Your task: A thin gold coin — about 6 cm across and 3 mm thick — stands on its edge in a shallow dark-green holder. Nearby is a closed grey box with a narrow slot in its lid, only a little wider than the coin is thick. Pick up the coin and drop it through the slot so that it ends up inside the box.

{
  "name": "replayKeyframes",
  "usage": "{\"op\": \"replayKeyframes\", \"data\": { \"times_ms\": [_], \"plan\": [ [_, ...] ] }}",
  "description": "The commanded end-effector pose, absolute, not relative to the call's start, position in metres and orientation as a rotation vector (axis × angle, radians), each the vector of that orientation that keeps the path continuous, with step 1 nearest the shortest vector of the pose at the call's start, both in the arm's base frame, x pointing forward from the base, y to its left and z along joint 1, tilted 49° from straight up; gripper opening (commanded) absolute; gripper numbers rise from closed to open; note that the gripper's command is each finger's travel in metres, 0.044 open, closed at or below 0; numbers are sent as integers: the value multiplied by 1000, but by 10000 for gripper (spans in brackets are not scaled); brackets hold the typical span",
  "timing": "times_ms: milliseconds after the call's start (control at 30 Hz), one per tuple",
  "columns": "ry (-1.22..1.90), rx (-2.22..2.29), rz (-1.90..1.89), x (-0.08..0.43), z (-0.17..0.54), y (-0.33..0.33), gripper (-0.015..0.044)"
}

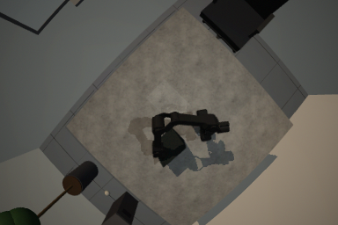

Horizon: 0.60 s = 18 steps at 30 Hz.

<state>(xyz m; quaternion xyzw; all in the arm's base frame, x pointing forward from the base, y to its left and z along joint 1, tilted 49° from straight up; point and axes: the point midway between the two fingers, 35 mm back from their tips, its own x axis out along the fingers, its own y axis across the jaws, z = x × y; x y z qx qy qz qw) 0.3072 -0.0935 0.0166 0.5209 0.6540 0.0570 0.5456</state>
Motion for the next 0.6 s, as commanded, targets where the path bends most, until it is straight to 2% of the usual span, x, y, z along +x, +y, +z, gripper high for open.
{"op": "replayKeyframes", "data": {
  "times_ms": [0, 133, 567],
  "plan": [
    [1548, 1230, 132, 306, 21, -101, 344],
    [1548, 1234, 134, 300, 45, -125, 440],
    [1548, 1236, 136, 297, 52, -132, 440]
  ]
}}
